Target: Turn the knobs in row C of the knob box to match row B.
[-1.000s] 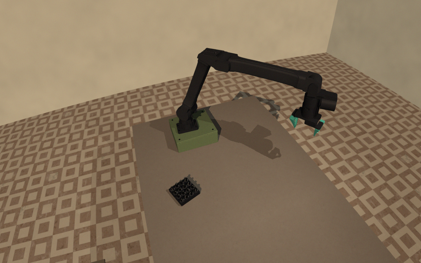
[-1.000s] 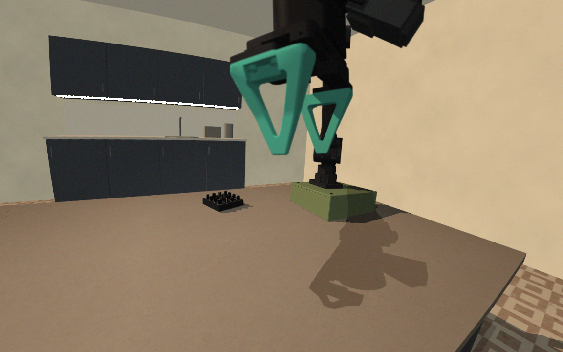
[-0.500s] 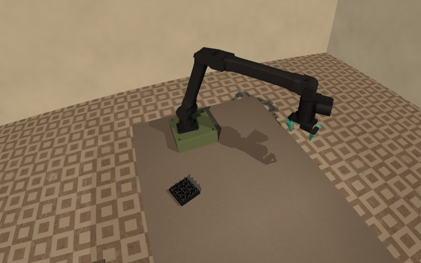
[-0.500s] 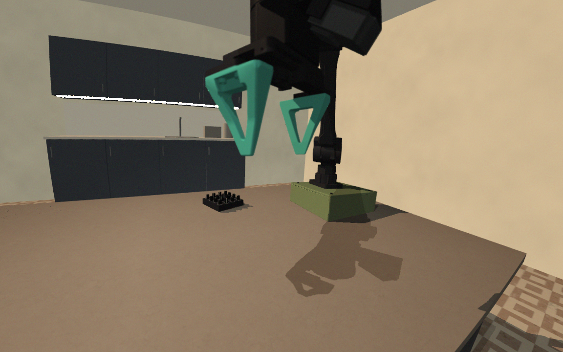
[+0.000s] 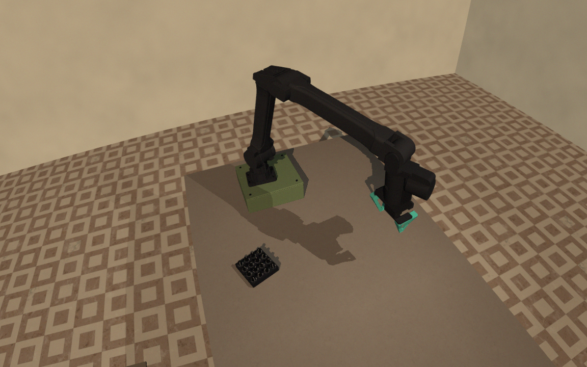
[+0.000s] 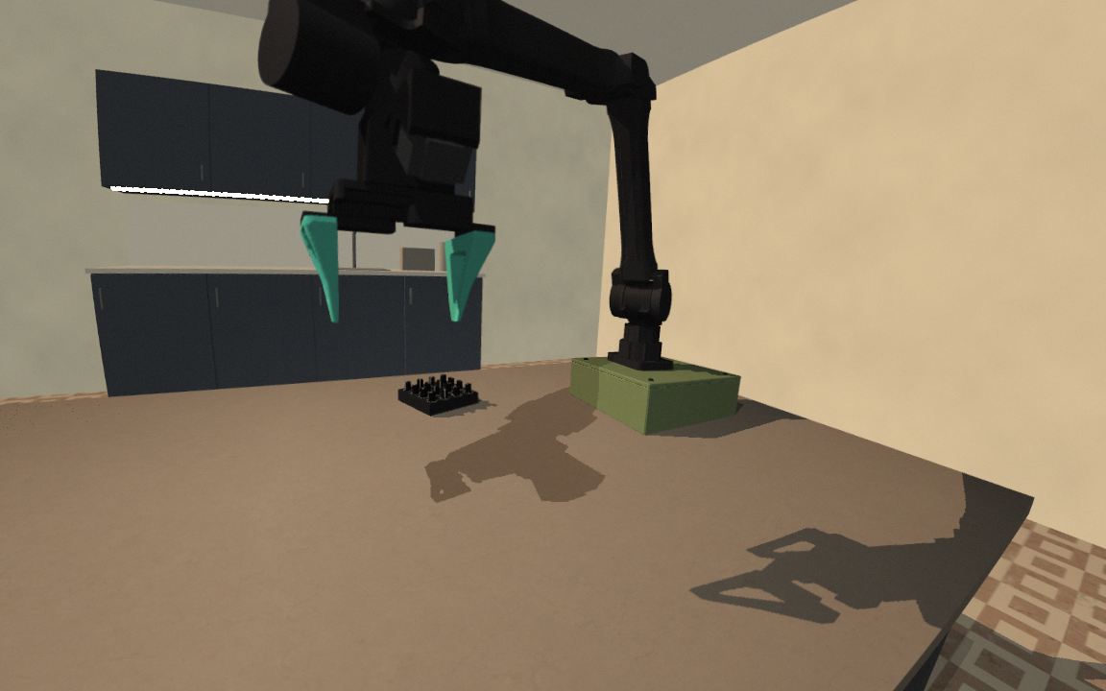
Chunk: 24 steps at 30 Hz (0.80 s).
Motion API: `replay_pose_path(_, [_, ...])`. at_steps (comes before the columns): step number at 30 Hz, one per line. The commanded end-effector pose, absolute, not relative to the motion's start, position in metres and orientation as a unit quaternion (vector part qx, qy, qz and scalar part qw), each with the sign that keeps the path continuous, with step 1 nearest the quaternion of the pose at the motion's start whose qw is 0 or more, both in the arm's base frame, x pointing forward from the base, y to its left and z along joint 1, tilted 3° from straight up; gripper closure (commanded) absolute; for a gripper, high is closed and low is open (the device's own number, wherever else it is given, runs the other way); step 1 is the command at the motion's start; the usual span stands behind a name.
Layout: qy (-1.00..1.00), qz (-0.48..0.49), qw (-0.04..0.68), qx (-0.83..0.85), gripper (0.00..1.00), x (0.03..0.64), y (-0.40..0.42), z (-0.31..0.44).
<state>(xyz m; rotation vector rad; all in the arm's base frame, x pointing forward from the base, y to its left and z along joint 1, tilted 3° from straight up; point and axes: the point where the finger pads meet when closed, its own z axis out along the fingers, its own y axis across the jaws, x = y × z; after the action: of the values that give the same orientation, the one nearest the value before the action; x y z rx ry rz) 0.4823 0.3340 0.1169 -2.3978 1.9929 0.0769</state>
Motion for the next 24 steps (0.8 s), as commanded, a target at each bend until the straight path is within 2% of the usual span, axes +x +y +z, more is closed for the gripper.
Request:
replay_pose_path(1, [0.687, 0.014, 0.037, -0.726, 0.00, 0.504, 0.300, 0.126])
replay_pose_path(6, [0.722, 0.010, 0.035, -0.691, 0.00, 0.511, 0.261, 0.115])
replay_pose_path(7, [0.753, 0.006, 0.033, -0.658, 0.00, 0.515, 0.225, 0.106])
replay_pose_path(12, [0.798, 0.001, 0.029, -0.601, 0.00, 0.515, 0.169, 0.090])
replay_pose_path(24, [0.901, -0.014, 0.017, -0.433, 0.00, 0.479, 0.026, 0.049])
